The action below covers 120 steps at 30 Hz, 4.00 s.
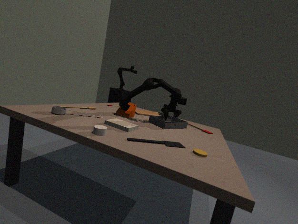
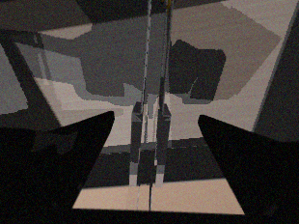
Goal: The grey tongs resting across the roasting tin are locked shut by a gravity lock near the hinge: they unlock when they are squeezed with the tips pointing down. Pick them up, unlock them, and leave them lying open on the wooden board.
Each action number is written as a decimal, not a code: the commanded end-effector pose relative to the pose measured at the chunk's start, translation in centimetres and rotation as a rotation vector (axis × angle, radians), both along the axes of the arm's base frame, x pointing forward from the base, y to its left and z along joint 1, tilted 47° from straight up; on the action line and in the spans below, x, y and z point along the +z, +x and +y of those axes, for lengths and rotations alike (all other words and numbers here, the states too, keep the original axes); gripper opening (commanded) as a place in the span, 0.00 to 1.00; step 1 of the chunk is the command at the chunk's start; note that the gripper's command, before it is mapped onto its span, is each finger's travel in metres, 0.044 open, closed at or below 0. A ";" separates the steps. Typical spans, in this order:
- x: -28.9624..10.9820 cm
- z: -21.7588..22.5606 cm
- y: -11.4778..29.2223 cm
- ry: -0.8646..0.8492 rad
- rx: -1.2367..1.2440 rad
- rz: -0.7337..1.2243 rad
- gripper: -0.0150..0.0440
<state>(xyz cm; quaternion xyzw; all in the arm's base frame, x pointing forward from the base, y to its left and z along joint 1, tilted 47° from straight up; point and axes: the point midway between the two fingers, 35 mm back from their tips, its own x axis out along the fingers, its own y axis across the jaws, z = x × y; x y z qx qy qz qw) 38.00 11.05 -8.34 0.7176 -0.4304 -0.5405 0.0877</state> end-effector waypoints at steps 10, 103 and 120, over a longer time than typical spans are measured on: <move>-0.7 -0.9 -0.1 -0.002 -0.002 0.001 0.91; -7.2 16.2 -11.9 0.045 -0.604 -0.598 0.00; -9.0 18.9 -17.0 0.089 -0.759 -0.761 0.00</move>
